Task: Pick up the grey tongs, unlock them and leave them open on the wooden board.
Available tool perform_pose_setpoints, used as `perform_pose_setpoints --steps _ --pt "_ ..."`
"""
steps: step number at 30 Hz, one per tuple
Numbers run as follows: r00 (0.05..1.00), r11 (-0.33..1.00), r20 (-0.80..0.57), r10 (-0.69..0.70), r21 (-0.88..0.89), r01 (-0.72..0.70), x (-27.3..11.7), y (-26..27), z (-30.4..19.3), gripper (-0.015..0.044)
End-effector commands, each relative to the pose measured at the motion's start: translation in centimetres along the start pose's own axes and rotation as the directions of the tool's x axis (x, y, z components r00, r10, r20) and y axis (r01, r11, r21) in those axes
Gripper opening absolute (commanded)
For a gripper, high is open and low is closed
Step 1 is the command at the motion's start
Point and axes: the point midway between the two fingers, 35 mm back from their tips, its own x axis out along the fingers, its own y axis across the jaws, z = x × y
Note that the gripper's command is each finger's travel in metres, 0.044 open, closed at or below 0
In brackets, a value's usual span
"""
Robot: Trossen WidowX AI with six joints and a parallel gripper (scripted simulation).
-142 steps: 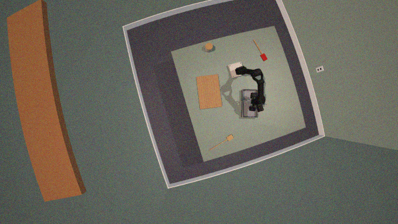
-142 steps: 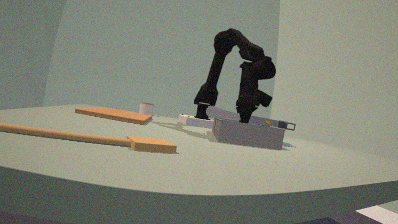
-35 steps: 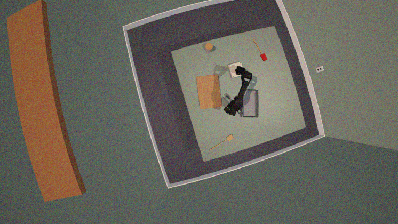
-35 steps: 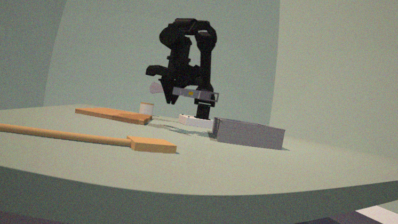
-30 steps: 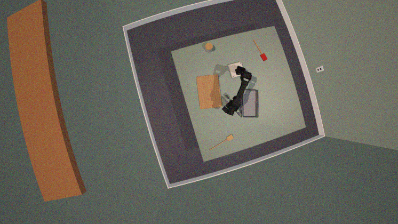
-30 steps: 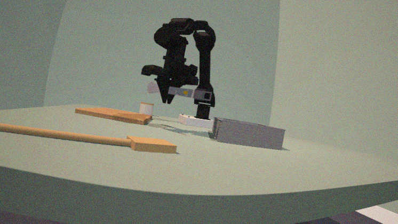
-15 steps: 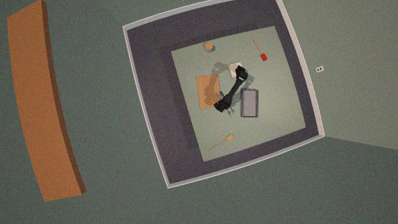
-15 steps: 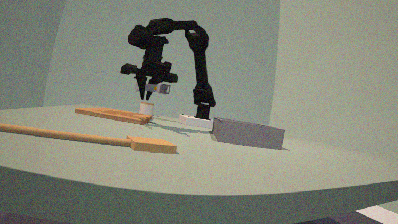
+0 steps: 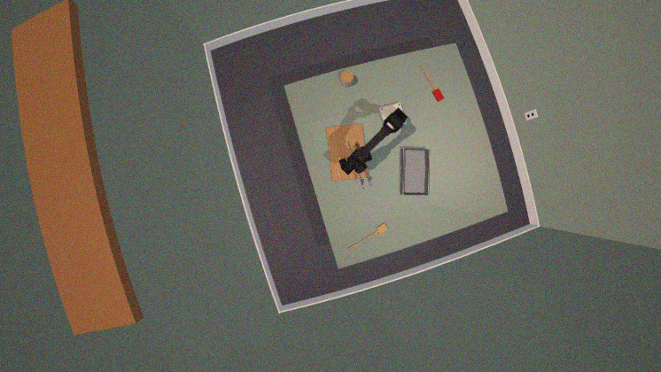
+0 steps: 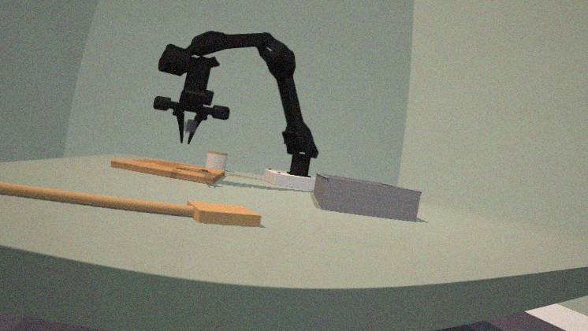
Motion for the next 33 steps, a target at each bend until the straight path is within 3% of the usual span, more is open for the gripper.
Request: perform_pose_setpoints --steps 1,10,19,33 --pt "1.000 0.998 0.007 -0.006 0.068 0.005 -0.2 -1.8 -2.6 -0.0150" --pt "1.000 0.979 0.000 -0.008 0.203 0.008 -0.2 -4.2 -8.4 -0.0150" --pt "1.000 0.977 0.016 -0.007 0.214 0.003 -0.2 -4.3 -8.9 -0.0150" --pt "0.903 0.976 0.429 -0.037 0.210 -0.060 -1.7 -3.9 -9.8 -0.0150"
